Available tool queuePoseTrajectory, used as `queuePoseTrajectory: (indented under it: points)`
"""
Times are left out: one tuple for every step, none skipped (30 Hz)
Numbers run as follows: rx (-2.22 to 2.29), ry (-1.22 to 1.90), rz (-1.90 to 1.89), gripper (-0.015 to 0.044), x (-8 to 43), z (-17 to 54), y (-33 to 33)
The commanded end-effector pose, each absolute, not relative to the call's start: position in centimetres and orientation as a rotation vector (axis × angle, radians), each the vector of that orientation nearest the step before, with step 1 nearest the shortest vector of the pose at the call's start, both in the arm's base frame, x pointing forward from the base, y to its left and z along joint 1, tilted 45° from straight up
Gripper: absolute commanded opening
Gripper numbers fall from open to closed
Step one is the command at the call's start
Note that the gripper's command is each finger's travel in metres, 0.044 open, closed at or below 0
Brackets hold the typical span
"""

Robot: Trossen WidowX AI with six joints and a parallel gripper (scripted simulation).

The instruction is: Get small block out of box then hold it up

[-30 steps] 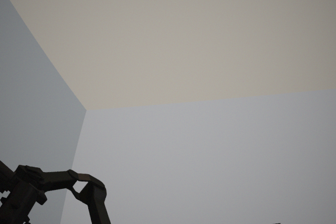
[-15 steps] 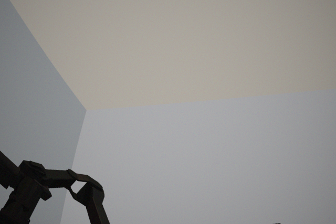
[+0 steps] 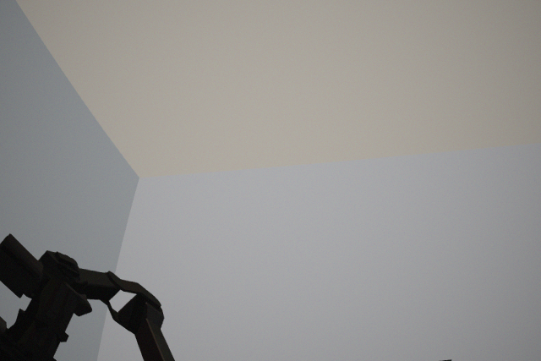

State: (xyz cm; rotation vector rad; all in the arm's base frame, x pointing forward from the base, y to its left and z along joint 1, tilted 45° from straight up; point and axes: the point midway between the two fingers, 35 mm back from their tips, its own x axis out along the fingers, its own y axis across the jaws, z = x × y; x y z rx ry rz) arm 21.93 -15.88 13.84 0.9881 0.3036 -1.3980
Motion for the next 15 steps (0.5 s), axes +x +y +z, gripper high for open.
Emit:
queuePoseTrajectory:
  points:
    - [0.862,0.396,-1.363,0.0,22.0,14.0,-15.5]
    - [0.825,0.424,-1.352,0.0,22.0,14.0,-15.4]
    - [0.788,0.452,-1.341,0.0,22.0,13.9,-15.3]
    - [0.752,0.48,-1.329,0.0,22.0,13.9,-15.2]
    - [0.715,0.507,-1.317,0.0,22.0,13.9,-15.1]
    - [0.678,0.534,-1.304,0.0,22.0,13.9,-15.0]
    - [0.641,0.561,-1.291,0.0,22.0,13.8,-14.8]
    - [0.604,0.588,-1.278,0.0,22.0,13.8,-14.7]
    - [0.567,0.614,-1.264,0.0,22.0,13.8,-14.6]
    - [0.529,0.64,-1.25,0.0,22.0,13.8,-14.5]
    - [0.492,0.666,-1.236,0.0,22.0,13.8,-14.4]
    - [0.455,0.691,-1.221,0.0,21.9,13.8,-14.3]
    - [0.418,0.717,-1.206,0.0,21.9,13.8,-14.2]
    - [0.38,0.741,-1.19,0.0,21.9,13.8,-14.1]
    - [0.343,0.766,-1.175,0.0,21.9,13.7,-14.0]
